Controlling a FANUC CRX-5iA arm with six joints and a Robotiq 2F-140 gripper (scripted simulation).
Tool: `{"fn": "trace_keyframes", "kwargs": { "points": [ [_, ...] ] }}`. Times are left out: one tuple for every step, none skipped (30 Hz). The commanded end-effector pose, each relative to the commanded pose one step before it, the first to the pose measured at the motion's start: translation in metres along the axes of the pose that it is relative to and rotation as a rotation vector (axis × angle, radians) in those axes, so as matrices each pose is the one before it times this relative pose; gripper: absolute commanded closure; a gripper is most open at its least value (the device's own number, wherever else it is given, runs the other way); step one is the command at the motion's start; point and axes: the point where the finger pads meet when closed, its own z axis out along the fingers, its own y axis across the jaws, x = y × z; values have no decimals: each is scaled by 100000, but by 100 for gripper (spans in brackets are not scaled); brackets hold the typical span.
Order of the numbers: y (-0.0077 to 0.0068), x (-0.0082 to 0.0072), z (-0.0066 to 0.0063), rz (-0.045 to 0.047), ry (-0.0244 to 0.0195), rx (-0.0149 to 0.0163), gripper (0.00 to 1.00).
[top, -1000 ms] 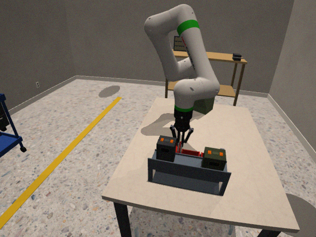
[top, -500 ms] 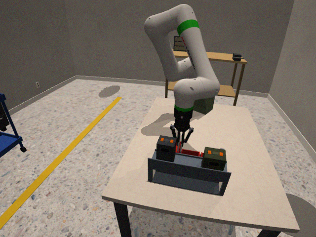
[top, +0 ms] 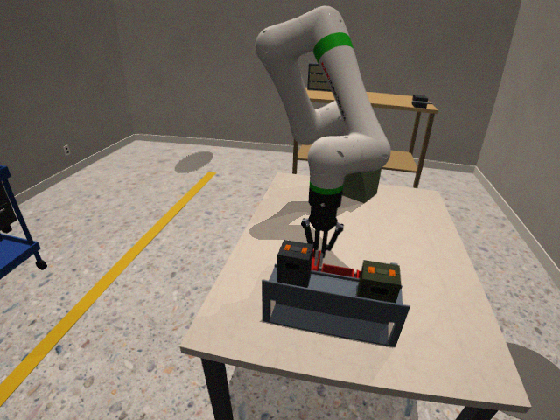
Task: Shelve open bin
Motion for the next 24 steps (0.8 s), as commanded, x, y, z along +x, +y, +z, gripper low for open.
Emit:
{"fn": "trace_keyframes", "kwargs": {
  "points": [
    [-4, -15, -405, -2, 34, -1, 94],
    [0, -10, -126, 0, 0, -1, 94],
    [0, 0, 0, 0, 0, 0, 94],
    [0, 0, 0, 0, 0, 0, 94],
    [0, -11, -130, 0, 0, 0, 94],
    [0, -11, -135, 0, 0, 0, 94],
    [0, -12, -139, 0, 0, 0, 94],
    [0, -11, -144, 0, 0, -1, 94],
    [0, -12, -148, 0, 0, 0, 94],
    [0, -13, -152, 0, 0, 1, 94],
    [0, -12, -157, 0, 0, -1, 94],
    [0, -13, -160, 0, 0, 0, 94],
    [0, -14, -163, 0, 0, 1, 94],
    [0, -13, -167, 0, 0, 0, 94],
    [0, -14, -170, 0, 0, 0, 94],
    [0, -15, -172, 0, 0, 1, 94],
    [0, -14, -176, 0, 0, -1, 94],
    [0, -15, -178, 0, 0, 0, 94],
    [0, -15, -179, 0, 0, 1, 94],
    [0, 0, 0, 0, 0, 0, 94],
    [0, 0, 0, 0, 0, 0, 94],
    [0, -14, -182, 0, 0, -1, 94],
    [0, -15, -183, 0, 0, 0, 94],
    [0, -15, -184, 0, 0, 0, 94]
  ]
}}
